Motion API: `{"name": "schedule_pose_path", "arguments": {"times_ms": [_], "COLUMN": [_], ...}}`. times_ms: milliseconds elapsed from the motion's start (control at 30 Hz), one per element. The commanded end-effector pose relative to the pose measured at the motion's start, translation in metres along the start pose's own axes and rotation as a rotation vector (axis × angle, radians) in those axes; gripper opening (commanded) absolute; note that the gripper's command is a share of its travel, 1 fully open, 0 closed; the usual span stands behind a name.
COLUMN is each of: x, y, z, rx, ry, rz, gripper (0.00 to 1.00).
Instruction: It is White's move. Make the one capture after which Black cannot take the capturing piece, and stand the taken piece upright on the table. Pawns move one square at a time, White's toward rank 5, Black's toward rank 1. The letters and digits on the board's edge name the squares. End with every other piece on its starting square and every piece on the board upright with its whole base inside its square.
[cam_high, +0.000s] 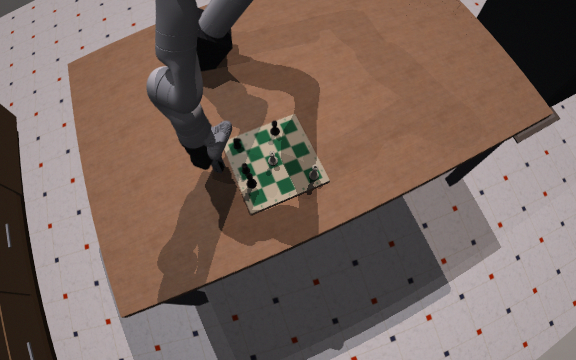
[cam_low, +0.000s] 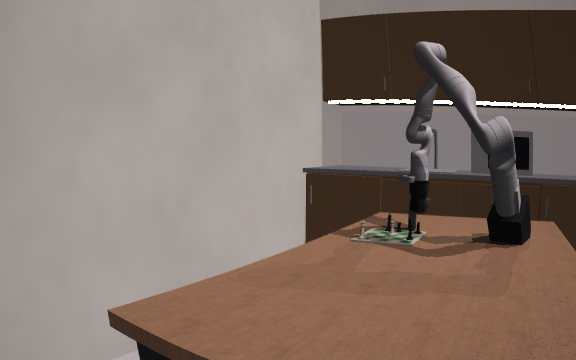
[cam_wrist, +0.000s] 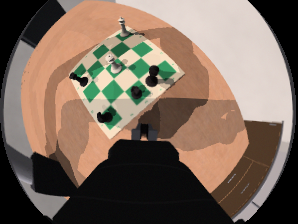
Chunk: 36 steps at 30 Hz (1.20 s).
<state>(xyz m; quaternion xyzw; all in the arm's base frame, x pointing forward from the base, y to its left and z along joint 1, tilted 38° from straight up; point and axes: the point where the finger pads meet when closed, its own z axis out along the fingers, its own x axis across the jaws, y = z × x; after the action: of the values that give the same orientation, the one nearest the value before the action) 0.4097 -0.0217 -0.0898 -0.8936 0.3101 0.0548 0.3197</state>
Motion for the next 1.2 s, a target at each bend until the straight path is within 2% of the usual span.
{"name": "schedule_pose_path", "arguments": {"times_ms": [0, 533, 567, 700, 733, 800, 833, 900, 933, 1000, 1033, 1167], "x": [0.0007, 0.0007, 0.0007, 0.0007, 0.0007, 0.0007, 0.0007, 0.0007, 0.0007, 0.0007, 0.0007, 0.0007], "y": [0.0001, 0.0001, 0.0001, 0.0001, 0.0001, 0.0001, 0.0001, 0.0001, 0.0001, 0.0001, 0.0001, 0.0001], "z": [-0.0007, -0.0007, -0.0007, -0.0007, -0.0007, -0.0007, -0.0007, -0.0007, -0.0007, -0.0007, -0.0007, -0.0007], "rx": [0.000, 0.000, 0.000, 0.000, 0.000, 0.000, 0.000, 0.000, 0.000, 0.000, 0.000, 0.000], "ry": [0.002, 0.002, 0.002, 0.002, 0.002, 0.002, 0.002, 0.002, 0.002, 0.002, 0.002, 0.002], "rz": [0.000, 0.000, 0.000, 0.000, 0.000, 0.000, 0.000, 0.000, 0.000, 0.000, 0.000, 0.000], "gripper": [0.00, 0.00, 0.14, 0.14, 0.27, 0.27, 0.41, 0.41, 0.54, 0.54, 0.68, 0.68]}}
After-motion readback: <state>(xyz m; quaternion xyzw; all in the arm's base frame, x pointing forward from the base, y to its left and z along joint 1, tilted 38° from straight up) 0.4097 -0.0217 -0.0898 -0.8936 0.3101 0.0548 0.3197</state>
